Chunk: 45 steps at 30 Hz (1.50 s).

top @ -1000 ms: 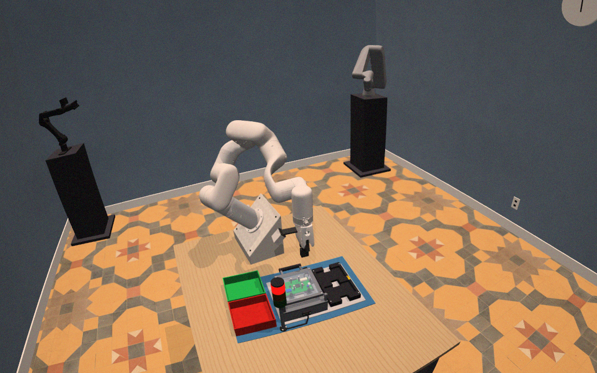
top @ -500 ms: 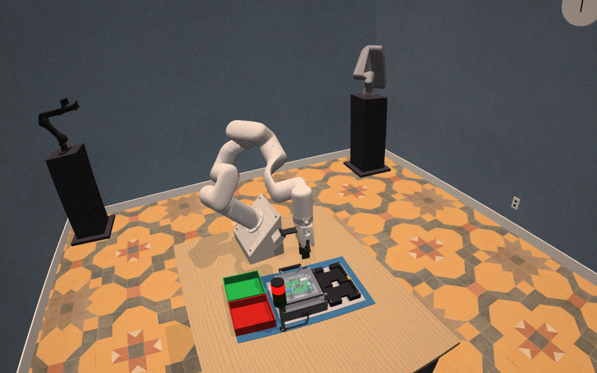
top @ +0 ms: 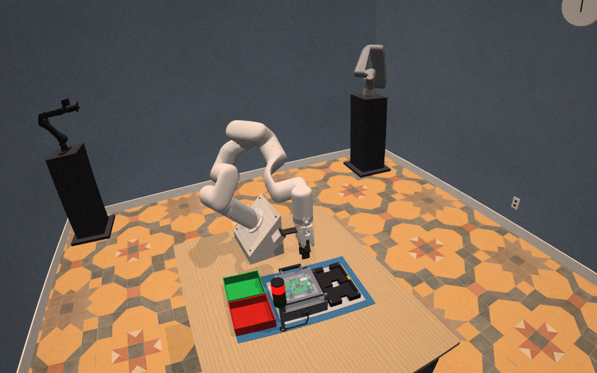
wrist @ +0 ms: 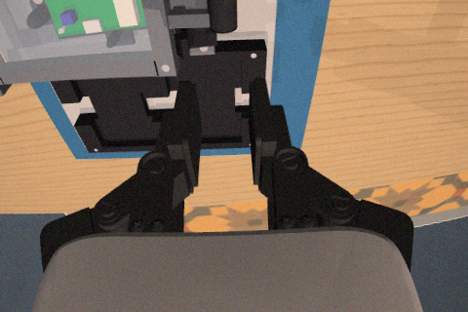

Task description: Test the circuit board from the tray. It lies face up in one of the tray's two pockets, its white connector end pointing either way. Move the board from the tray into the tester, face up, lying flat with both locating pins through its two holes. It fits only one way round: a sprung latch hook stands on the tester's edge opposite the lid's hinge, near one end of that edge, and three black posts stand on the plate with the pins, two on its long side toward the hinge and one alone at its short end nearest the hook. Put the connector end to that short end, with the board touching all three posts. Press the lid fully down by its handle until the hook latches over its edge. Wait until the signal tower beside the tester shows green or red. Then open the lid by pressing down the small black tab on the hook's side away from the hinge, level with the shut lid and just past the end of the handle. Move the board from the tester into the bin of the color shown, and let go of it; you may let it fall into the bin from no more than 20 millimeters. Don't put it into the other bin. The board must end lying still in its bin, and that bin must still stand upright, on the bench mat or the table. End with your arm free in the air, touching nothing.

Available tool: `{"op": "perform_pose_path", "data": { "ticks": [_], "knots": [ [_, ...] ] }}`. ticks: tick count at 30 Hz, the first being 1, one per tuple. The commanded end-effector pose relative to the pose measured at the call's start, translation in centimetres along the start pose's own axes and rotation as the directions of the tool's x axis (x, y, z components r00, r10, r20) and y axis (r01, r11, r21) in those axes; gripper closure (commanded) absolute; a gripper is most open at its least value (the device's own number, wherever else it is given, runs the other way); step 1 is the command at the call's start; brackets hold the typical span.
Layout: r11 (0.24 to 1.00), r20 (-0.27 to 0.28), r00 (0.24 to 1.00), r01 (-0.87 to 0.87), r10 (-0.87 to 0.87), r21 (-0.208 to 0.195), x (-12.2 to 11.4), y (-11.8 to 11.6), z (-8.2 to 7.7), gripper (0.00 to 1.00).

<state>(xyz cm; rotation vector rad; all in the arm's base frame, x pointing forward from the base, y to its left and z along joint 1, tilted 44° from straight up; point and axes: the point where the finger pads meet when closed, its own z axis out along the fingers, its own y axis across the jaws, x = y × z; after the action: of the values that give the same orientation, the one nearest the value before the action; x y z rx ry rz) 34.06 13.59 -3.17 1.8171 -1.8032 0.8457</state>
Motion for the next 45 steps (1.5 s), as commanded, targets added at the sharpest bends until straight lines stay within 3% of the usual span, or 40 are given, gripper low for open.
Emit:
{"op": "perform_pose_path", "data": {
  "ticks": [1,17,35,45],
  "knots": [
    [1.000,0.003,1.000,0.000,0.000,0.003,-0.1,-0.1,-0.2,0.73],
    [1.000,0.003,1.000,0.000,0.000,0.003,0.2,-0.1,-0.2,0.73],
    [1.000,0.003,1.000,0.000,0.000,0.003,5.9,0.0,-0.1,0.73],
    [1.000,0.003,1.000,0.000,0.000,0.003,6.4,0.1,-0.1,0.73]
  ]
}}
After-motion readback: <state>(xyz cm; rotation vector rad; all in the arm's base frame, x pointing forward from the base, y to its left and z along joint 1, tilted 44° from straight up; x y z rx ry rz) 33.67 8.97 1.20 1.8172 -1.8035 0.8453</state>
